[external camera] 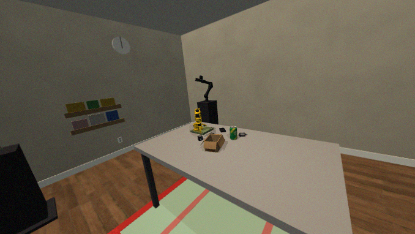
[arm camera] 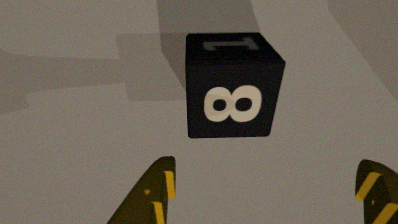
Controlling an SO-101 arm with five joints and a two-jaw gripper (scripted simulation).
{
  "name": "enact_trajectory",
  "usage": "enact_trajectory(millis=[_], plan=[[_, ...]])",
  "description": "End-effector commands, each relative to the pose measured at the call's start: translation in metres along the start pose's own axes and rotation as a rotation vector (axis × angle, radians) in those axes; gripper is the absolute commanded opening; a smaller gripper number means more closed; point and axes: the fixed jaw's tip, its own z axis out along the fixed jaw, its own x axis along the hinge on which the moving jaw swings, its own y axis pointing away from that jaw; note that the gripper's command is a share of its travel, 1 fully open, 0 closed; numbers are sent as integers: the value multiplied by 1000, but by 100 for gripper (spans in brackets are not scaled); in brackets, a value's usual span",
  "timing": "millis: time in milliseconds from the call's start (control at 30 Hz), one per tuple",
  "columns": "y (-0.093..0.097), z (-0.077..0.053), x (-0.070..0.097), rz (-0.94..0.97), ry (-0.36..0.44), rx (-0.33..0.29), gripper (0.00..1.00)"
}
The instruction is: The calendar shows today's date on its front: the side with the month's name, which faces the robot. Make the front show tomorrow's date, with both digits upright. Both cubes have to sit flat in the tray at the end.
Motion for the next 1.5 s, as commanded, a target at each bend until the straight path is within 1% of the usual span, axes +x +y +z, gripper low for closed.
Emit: enact_trajectory(millis=[0,100,200,267,367,467,600,700,1067,1467], plan=[[-4,-14,3,1,24,74,36],[-7,-28,4,1,49,147,35],[-9,-44,5,1,78,234,35],[-9,-44,5,1,78,234,35],[-10,-60,5,1,107,320,35],[-9,-74,5,1,132,393,35],[-8,-85,5,1,153,453,35],[-8,-88,5,1,158,469,35],[-8,-88,4,9,155,471,35],[-12,-88,-6,95,111,484,35]])
